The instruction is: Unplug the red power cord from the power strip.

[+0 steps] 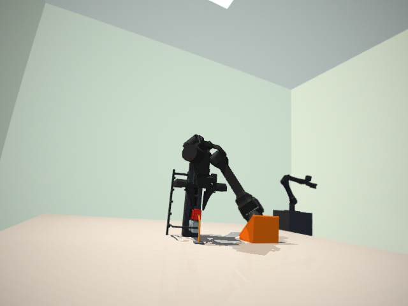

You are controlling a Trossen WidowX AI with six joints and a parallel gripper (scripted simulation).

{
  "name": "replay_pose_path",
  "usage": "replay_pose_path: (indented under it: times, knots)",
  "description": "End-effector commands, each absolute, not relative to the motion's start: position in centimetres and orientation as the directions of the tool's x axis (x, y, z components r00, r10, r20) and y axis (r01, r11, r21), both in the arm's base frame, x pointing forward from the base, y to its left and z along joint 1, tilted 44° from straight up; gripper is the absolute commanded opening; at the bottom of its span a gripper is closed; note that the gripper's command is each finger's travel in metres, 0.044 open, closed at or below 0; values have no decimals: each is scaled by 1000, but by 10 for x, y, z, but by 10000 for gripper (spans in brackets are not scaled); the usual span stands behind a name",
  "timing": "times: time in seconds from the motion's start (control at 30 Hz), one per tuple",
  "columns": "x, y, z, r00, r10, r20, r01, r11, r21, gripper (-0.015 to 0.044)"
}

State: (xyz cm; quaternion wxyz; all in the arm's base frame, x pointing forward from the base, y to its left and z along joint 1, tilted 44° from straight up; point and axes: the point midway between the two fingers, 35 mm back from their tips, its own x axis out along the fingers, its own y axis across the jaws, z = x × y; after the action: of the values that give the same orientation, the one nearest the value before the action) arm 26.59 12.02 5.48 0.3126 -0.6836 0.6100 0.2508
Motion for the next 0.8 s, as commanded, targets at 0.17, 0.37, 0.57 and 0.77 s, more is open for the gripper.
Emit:
replay_pose_path:
  times: [0.17, 0.37, 0.57, 0.77]
  knots:
    - [265, 113, 62, 134, -678, -723, -990, -64, -124, 160]
    - [266, 109, 57, 134, -678, -723, -990, -64, -124, 160]
    - [267, 105, 53, 134, -678, -723, -990, -64, -124, 160]
    - [266, 107, 55, 130, -678, -724, -991, -60, -122, 42]
